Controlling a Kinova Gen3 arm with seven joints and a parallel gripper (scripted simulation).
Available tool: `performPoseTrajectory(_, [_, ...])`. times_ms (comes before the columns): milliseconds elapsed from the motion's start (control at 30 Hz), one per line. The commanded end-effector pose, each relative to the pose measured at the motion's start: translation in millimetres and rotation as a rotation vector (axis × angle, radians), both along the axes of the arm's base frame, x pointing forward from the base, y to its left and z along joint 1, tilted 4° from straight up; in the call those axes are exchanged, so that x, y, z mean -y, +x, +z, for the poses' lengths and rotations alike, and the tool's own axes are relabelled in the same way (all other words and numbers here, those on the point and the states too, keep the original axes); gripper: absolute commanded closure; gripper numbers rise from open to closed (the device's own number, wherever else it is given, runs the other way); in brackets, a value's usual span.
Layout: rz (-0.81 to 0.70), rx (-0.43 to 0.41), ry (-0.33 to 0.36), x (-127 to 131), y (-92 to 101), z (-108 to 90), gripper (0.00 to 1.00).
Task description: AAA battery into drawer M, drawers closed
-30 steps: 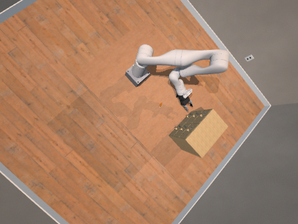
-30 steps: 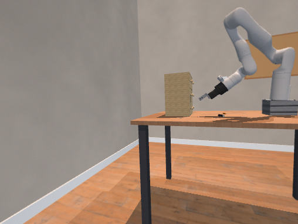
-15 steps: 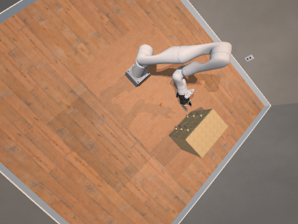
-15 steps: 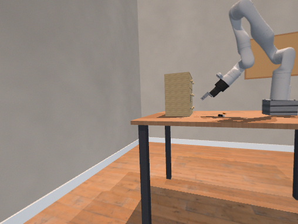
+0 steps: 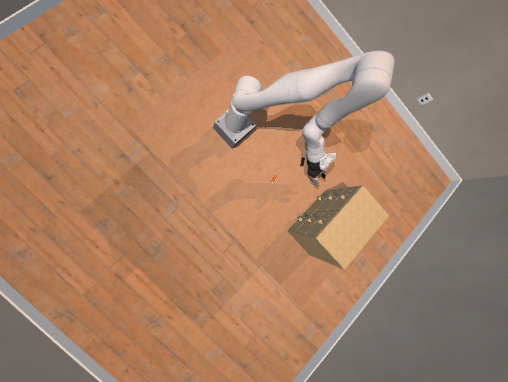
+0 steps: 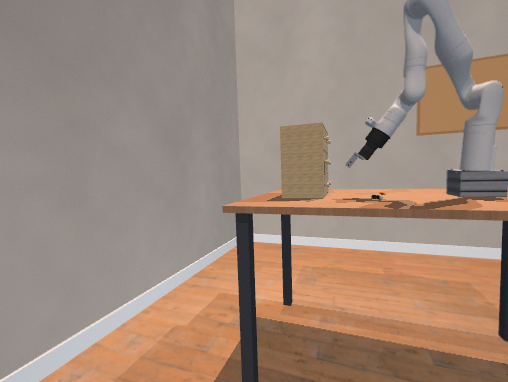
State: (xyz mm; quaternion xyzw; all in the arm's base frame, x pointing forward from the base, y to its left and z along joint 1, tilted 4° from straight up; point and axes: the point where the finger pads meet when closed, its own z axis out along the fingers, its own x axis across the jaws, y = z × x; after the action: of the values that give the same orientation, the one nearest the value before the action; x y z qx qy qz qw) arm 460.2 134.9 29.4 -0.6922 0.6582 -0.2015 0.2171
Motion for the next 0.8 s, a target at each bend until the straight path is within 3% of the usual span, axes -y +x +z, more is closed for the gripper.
performPoseTrajectory(0, [-0.004, 0.001, 0.018, -5, 9.1, 19.9, 0.0])
performPoseTrajectory(200, [0.003, -0.052, 0.03, -9, 4.5, 27.5, 0.0])
performPoseTrajectory(433, [-0.004, -0.15, -0.005, 1, -3.0, 28.0, 0.0])
performPoseTrajectory(767, [0.011, -0.233, 0.029, -10, -5.4, 41.2, 0.0])
